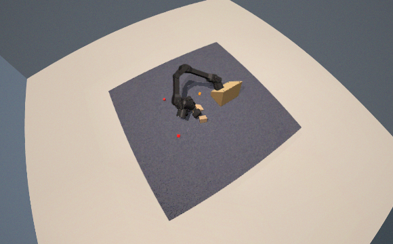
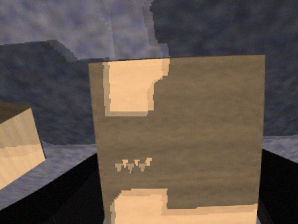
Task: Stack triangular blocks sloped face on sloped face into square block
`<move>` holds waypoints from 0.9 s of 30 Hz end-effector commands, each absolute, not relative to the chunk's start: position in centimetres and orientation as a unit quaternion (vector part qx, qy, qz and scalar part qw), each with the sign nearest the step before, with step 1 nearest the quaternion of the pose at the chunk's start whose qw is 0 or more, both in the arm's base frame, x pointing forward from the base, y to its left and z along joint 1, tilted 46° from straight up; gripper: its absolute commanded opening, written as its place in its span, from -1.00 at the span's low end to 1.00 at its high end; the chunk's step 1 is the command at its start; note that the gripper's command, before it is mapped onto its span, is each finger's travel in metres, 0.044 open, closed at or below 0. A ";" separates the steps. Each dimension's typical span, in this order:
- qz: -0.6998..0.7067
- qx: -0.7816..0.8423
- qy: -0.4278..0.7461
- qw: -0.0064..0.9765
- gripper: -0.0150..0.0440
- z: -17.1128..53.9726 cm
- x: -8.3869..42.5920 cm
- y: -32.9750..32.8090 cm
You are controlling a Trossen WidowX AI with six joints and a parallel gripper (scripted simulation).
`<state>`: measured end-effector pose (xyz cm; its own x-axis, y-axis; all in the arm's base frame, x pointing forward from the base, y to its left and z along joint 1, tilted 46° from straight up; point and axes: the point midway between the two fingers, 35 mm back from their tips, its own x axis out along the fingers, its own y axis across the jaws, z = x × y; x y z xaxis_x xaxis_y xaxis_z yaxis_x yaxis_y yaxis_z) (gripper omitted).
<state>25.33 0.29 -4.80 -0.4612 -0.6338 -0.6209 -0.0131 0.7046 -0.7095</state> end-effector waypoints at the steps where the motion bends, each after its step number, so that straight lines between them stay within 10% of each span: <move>1: -0.325 -0.205 0.790 0.477 0.29 -4.8 25.3 0.3; 13: -0.323 -0.206 0.790 0.478 -0.49 -3.8 25.3 1.4; 27: -0.313 -0.213 0.790 0.482 -0.49 1.0 24.4 6.3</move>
